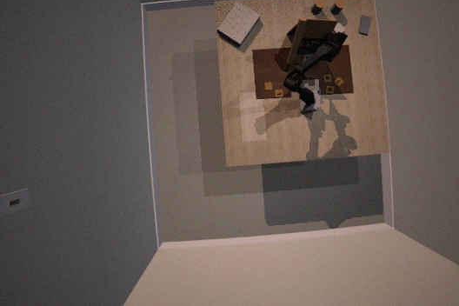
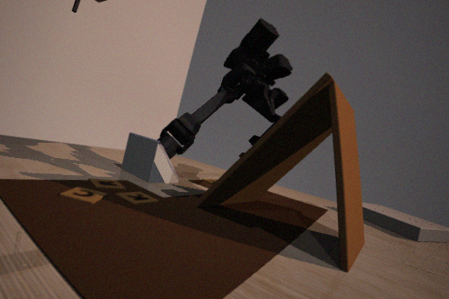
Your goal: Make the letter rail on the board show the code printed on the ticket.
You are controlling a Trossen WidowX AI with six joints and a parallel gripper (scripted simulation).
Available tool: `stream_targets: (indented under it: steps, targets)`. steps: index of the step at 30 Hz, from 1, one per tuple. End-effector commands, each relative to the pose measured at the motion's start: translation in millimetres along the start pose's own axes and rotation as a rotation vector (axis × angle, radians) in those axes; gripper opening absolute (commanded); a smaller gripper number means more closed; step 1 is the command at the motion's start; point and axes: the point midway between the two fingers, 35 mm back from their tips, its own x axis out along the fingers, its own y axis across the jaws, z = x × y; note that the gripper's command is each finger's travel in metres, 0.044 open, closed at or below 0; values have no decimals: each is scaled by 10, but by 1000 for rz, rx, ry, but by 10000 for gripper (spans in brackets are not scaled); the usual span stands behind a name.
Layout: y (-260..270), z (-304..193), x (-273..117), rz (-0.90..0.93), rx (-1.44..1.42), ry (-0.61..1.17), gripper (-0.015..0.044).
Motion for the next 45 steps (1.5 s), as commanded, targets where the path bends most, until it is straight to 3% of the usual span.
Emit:
stream_targets:
  steps: [1,10,45]
  targets:
    - [-71,52,51,-12,-14,149,0]
    - [-124,70,68,48,-46,479,0]
    - [-117,95,198,51,-47,485,0]
